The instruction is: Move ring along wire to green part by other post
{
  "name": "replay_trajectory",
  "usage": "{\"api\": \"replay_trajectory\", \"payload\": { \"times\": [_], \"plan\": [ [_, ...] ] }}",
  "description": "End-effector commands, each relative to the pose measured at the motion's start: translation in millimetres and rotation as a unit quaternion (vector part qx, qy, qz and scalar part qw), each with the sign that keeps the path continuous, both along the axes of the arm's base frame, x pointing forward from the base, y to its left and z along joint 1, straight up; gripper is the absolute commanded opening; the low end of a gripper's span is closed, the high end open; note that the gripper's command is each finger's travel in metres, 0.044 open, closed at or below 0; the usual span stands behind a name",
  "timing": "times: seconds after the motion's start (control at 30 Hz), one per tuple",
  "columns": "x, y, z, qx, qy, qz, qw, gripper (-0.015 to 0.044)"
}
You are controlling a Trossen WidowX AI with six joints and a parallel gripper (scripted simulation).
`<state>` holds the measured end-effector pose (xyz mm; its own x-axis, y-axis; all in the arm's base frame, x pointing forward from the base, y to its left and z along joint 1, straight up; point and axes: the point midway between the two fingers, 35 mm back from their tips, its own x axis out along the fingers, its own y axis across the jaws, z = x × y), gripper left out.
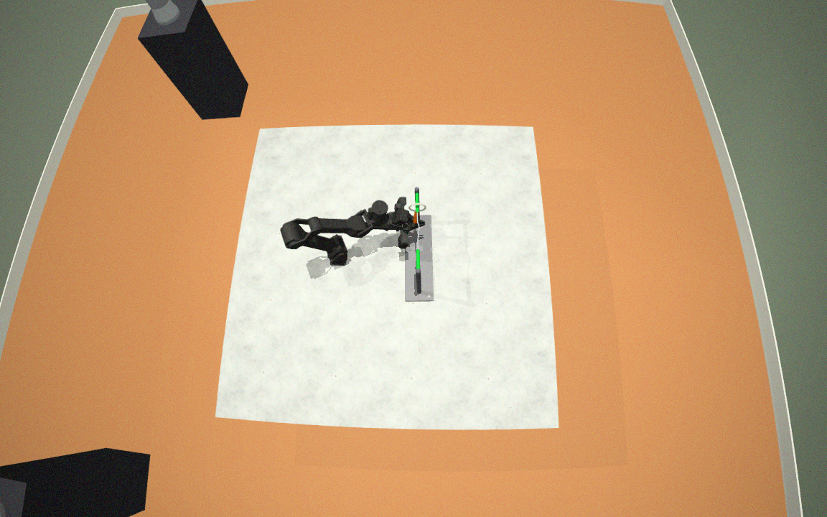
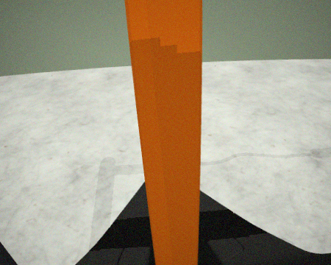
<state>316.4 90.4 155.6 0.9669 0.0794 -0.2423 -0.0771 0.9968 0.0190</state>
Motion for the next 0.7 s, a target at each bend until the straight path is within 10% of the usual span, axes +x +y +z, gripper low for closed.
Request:
{"api": "replay_trajectory", "payload": {
  "times": [0.0, 0.67],
  "plan": [
    [0, 0, -4, 0.002, -0.001, -0.002, 1.0, -0.015],
    [0, 0, -17, 0.001, 0.0, -0.002, 1.0, -0.015]
  ]
}}
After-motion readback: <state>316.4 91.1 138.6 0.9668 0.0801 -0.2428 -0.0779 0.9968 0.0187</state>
